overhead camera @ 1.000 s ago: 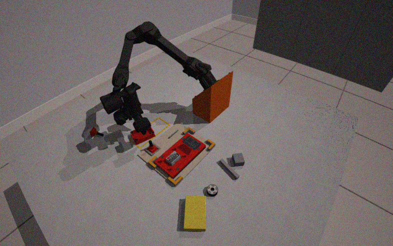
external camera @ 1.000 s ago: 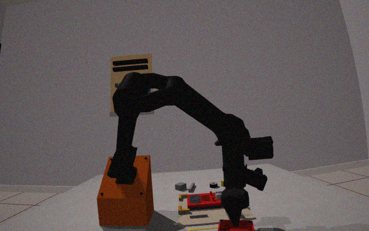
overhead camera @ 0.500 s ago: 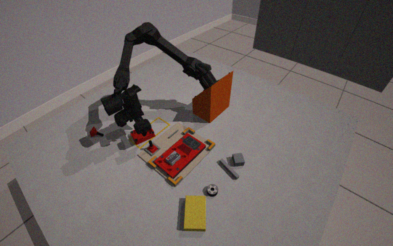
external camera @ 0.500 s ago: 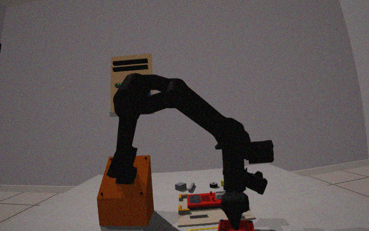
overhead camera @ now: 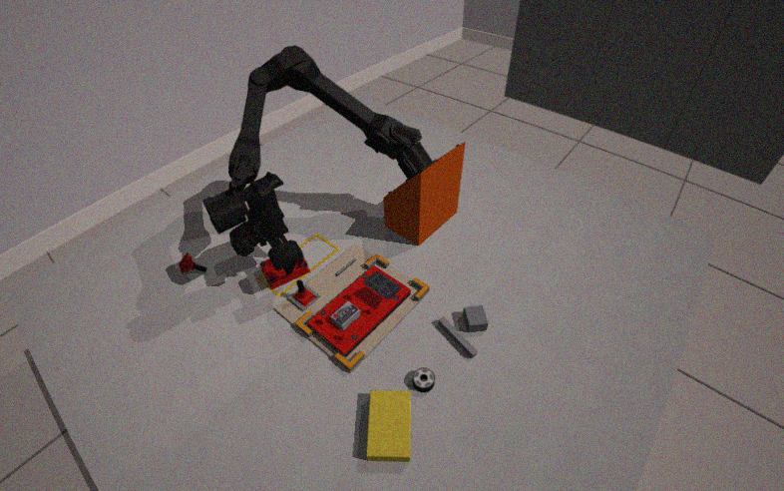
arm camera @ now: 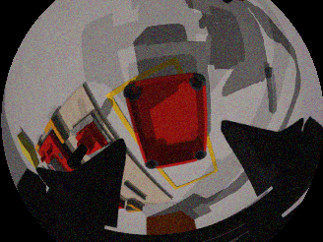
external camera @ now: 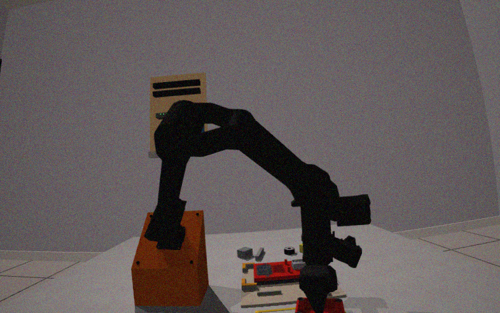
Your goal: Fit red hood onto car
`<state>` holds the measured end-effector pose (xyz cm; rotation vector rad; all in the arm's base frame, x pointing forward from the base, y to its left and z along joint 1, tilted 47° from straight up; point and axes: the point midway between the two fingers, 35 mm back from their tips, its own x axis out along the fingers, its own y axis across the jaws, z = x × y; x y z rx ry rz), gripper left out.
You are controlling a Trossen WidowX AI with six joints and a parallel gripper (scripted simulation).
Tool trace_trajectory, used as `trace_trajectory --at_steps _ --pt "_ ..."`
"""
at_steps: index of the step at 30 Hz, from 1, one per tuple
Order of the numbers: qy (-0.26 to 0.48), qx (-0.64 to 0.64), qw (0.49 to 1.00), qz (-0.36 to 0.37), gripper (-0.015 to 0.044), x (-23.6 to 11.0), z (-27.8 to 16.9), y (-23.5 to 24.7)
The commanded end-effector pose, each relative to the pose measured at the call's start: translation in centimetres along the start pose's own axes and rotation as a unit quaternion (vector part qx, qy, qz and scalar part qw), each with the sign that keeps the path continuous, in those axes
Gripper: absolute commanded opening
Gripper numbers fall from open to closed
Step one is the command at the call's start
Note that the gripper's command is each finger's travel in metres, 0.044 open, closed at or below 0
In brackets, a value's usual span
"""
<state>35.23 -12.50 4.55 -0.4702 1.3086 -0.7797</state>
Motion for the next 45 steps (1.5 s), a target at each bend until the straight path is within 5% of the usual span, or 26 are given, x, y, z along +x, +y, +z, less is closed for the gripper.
trace_trajectory --at_steps 1,40,45 --pt "-0.001 -0.001 1.000 0.002 0.0440 0.2 0.0 0.1" --pt "-0.001 -0.001 1.000 0.001 0.0440 2.1 0.0 0.1" --pt "0.000 0.000 1.000 -0.001 0.0328 1.9 0.0 0.0"
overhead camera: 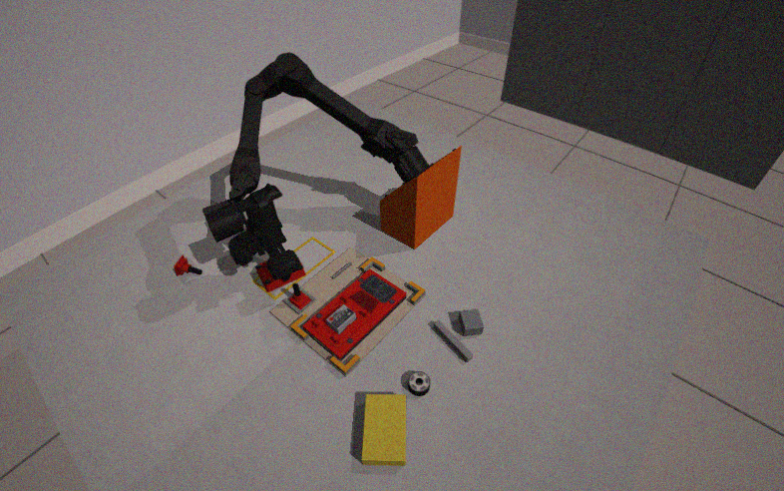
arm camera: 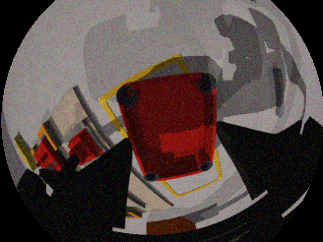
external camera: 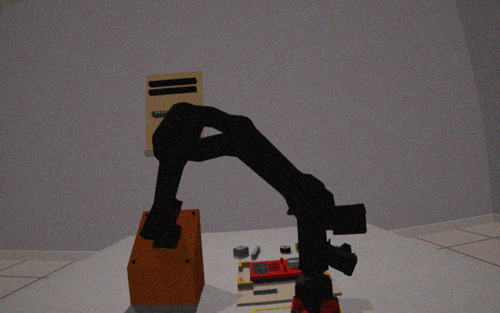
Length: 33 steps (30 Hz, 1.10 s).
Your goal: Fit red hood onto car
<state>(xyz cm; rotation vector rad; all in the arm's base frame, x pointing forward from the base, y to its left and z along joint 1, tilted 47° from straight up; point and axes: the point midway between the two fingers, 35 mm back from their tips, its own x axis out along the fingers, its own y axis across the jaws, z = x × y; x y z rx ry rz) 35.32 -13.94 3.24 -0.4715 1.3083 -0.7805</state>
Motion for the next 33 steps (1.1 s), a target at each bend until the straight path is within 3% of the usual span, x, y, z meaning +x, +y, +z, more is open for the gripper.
trace_trajectory --at_steps 1,8,19,33 --pt "0.000 0.000 1.000 0.000 0.0322 0.0 0.0 0.0" --pt "0.000 0.000 1.000 0.000 0.0275 0.0 0.0 0.0" --pt "0.000 0.000 1.000 0.000 0.0000 -1.0 0.0 0.0" --pt "0.000 0.000 1.000 0.001 0.0000 -4.3 0.0 0.0"
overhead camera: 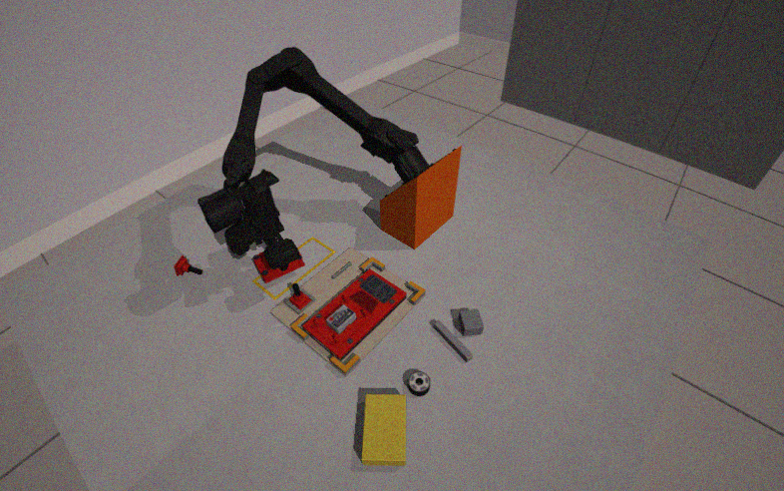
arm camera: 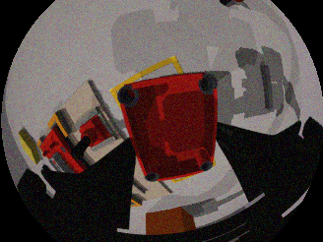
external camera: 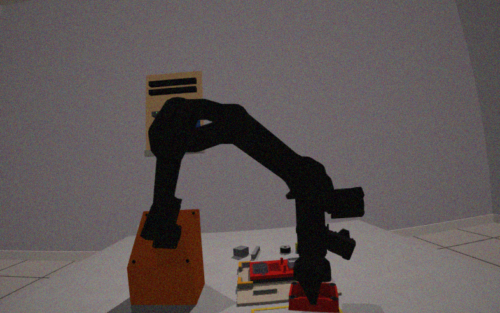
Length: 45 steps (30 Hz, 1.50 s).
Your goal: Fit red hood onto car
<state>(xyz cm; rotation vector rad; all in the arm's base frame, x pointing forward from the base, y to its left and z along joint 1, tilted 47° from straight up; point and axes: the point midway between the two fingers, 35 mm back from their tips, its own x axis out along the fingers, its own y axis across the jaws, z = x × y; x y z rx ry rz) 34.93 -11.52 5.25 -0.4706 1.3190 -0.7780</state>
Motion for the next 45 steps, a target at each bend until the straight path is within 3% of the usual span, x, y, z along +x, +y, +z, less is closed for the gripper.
trace_trajectory --at_steps 1,19,45 --pt "-0.004 0.002 1.000 -0.001 0.0000 -1.4 0.2 -0.1" --pt "-0.004 0.002 1.000 0.000 0.0000 -5.1 0.2 -0.1" --pt "-0.005 -0.148 0.989 -0.004 0.0000 -5.0 1.9 -0.4"
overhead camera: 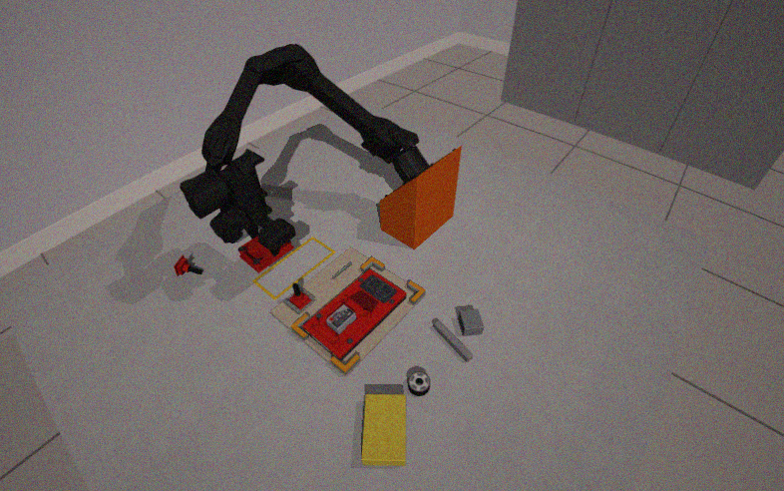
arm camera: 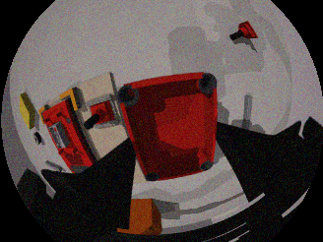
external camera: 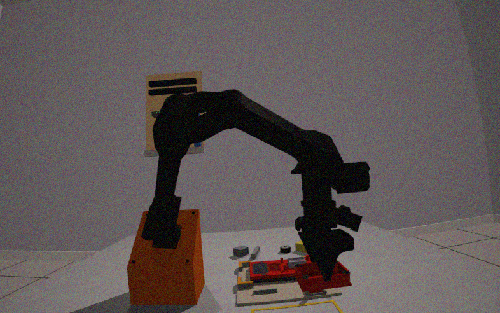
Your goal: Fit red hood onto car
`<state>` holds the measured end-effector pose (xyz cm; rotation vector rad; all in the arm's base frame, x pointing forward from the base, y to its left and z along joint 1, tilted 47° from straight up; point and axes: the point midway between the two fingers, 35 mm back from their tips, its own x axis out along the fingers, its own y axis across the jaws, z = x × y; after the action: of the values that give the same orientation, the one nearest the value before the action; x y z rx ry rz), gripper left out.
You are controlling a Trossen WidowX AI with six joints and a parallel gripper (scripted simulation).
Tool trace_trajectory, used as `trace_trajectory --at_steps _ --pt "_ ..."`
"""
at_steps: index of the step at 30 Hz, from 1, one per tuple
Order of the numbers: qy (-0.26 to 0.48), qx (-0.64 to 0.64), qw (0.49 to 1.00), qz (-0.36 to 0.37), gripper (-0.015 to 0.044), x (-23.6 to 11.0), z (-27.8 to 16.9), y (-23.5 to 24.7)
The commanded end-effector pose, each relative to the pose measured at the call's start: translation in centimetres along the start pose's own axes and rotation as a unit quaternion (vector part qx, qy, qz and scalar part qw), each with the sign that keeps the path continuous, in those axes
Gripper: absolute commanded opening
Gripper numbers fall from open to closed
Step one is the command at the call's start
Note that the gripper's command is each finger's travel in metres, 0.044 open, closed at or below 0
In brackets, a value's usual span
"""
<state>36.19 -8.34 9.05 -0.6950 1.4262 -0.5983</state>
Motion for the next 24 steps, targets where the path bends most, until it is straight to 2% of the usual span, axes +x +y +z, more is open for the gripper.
trace_trajectory --at_steps 1,16,21,24 --pt "-0.002 -0.011 1.000 -0.002 0.0000 0.0 0.2 -0.2" --pt "-0.002 -0.011 1.000 -0.003 0.0000 7.3 0.3 -0.2" --pt "-0.002 -0.011 1.000 -0.004 0.0000 7.6 0.2 -0.2" --pt "0.005 -0.008 1.000 -0.004 0.0079 7.4 0.0 -0.3"
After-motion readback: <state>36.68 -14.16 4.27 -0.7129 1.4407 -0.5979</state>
